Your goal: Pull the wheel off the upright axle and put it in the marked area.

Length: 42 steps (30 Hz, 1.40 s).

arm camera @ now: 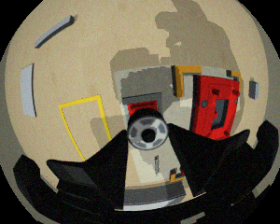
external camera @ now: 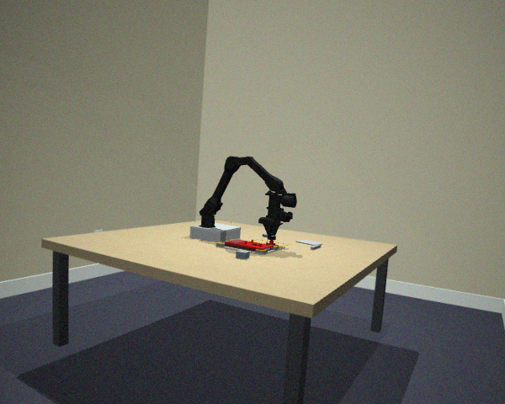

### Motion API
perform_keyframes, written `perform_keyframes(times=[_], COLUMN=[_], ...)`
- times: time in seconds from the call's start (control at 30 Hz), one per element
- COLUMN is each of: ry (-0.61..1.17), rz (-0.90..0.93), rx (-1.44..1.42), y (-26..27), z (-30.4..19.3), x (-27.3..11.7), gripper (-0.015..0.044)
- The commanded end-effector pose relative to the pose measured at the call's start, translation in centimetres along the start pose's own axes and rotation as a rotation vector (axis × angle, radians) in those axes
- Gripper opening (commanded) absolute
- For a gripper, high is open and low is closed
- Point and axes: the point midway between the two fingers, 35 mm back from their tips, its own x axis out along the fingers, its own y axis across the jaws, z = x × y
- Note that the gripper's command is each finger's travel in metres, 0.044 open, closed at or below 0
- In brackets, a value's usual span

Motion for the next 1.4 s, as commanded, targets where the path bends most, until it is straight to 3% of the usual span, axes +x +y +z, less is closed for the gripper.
perform_keyframes(times=[0.0,1.37], ry=[-0.011,-0.015], rz=[0.0,0.0], rx=[0.0,-0.001], y=[0.0,0.0], z=[0.2,0.1], x=[-0.6,-2.0], gripper=[0.0,0.0])
